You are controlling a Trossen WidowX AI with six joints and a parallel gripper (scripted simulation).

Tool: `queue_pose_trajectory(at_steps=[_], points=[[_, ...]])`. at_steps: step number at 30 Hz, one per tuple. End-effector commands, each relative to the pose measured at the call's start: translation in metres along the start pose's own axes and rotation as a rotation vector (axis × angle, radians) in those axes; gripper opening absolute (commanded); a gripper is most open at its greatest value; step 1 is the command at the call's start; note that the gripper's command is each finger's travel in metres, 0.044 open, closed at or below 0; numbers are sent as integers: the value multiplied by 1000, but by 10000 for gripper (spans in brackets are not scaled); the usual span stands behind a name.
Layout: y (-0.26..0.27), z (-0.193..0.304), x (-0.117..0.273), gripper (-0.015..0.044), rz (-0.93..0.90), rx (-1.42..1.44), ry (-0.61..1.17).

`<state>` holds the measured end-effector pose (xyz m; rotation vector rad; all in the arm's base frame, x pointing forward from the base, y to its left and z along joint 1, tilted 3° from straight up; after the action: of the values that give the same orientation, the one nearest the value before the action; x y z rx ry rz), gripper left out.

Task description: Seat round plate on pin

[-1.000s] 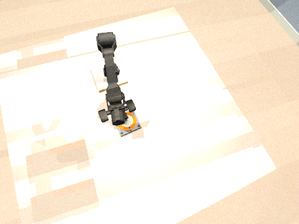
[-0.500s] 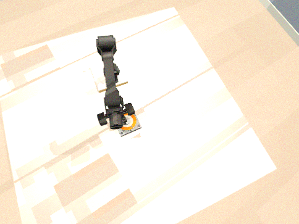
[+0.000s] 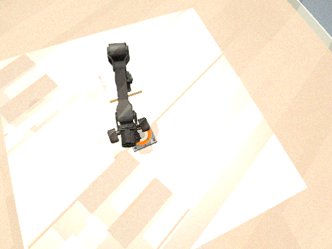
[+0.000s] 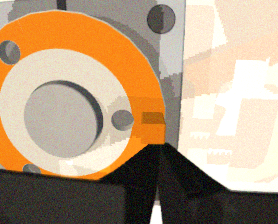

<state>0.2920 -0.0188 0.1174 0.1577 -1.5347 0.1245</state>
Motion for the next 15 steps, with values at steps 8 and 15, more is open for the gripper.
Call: queue_pose_trajectory(at_steps=[8,15], points=[[-1,-14,1,0,0,5,-6],[1,-22,2,0,0,5,-7]])
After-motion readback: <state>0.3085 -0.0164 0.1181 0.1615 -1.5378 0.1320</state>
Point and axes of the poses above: the point midway between the two fingers, 35 mm back from their tips, its own x axis back along the fingers, its own y axis across the jaws, z = x × y, the point moved 8 cm from there along x, back along the fingers
